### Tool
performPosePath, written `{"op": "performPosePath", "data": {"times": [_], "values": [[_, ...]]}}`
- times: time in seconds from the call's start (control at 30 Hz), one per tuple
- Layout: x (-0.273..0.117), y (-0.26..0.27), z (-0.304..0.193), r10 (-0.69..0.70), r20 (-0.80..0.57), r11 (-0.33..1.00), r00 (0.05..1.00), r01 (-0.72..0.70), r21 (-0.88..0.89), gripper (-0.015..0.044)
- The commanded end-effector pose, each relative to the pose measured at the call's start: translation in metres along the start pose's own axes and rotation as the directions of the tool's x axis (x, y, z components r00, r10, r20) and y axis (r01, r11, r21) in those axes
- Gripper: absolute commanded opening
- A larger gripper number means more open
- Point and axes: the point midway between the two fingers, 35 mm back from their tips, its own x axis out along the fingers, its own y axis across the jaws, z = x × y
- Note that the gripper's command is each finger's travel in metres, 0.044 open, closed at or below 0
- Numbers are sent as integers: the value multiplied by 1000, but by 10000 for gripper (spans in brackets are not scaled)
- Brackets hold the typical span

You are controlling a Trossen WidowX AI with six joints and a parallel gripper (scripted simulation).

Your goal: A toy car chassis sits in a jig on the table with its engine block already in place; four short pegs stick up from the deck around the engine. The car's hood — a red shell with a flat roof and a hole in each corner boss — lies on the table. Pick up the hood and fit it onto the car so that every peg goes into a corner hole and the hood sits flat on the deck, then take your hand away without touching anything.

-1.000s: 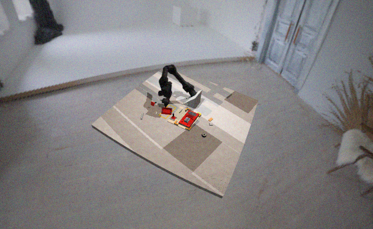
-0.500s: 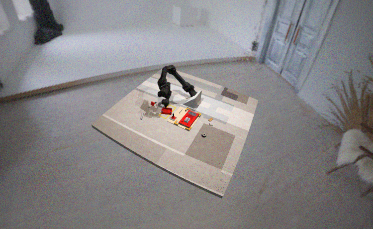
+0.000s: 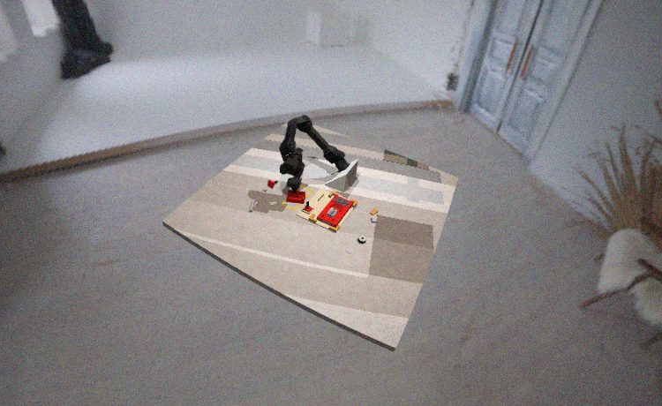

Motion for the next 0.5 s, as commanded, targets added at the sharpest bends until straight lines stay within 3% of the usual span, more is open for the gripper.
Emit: {"op": "performPosePath", "data": {"times": [0.0,0.47], "values": [[5,0,-2,-2,-3,1000,1000,2,-6,440],[16,1,-2,-2,-3,1000,1000,2,-6,440]]}}
